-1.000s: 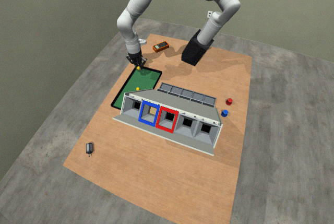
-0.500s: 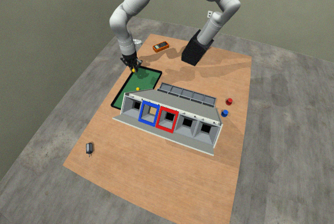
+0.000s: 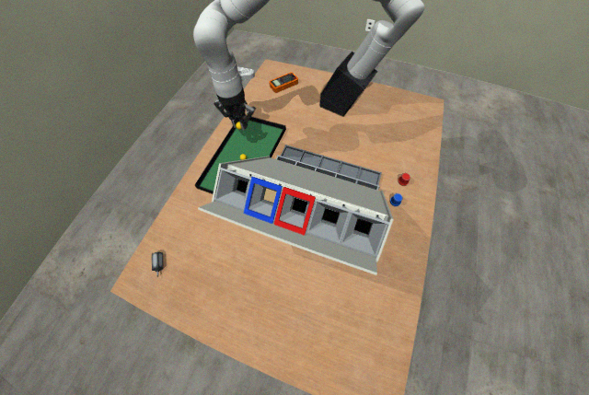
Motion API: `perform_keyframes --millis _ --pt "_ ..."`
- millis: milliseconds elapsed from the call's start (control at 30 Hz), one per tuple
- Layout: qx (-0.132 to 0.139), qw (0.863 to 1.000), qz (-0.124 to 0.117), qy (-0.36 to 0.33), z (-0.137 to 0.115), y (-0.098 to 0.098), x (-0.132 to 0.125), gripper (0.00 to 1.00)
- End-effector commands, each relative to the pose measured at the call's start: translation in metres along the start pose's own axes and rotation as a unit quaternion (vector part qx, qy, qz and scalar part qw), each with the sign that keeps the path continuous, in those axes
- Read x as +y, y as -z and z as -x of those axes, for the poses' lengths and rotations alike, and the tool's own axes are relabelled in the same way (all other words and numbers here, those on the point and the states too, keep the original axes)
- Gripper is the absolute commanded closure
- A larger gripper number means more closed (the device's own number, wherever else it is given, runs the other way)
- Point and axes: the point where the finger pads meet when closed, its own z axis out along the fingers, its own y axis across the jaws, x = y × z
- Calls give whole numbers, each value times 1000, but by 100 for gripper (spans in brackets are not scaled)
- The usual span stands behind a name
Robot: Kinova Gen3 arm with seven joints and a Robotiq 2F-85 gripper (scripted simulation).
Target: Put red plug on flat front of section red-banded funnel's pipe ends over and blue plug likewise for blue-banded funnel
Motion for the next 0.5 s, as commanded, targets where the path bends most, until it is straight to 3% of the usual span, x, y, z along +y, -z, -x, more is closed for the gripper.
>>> perform_keyframes --millis 0,100,333,367,467 --pt "0 1000 -1 -3 21 41 53 100" --pt "0 1000 -1 -3 31 60 79 100" --pt "0 1000 -1 -3 31 60 79 100" --pt "0 1000 1 -3 52 98 130 100" --pt "0 1000 1 -3 56 106 140 100"
